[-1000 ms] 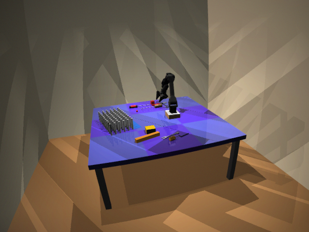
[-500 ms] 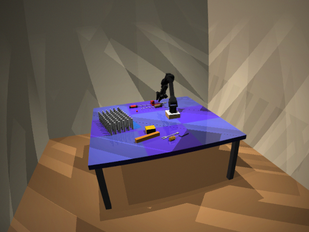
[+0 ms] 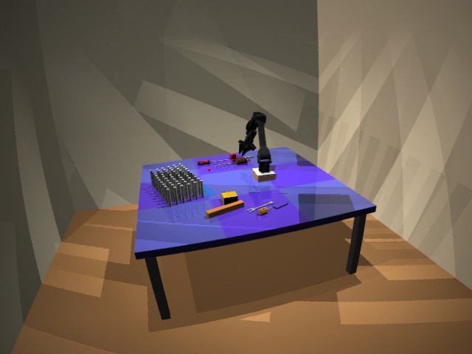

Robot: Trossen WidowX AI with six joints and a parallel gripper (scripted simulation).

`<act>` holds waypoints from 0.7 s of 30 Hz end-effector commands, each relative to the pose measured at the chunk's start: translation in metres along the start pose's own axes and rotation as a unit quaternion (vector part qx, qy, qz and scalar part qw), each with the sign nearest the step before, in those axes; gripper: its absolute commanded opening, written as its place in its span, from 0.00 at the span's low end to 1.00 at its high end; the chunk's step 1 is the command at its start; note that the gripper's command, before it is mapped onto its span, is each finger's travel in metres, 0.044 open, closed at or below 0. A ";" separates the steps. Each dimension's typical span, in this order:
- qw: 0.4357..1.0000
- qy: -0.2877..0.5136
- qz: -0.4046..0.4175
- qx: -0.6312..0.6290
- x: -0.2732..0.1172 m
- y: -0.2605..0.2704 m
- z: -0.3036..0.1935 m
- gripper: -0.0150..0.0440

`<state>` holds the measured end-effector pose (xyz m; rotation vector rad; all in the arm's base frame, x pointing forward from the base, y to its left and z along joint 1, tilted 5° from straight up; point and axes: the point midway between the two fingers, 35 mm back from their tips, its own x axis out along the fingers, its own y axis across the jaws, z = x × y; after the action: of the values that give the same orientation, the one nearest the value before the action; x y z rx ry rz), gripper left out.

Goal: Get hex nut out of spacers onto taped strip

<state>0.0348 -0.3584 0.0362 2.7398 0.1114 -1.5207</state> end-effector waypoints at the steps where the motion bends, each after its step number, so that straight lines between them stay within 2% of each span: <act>1: 1.000 -0.001 -0.004 0.003 0.008 -0.001 0.006 0.73; 21: 1.000 -0.001 -0.004 0.003 0.034 -0.001 0.023 0.73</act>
<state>0.0333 -0.3593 0.0036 2.7404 0.1071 -1.5232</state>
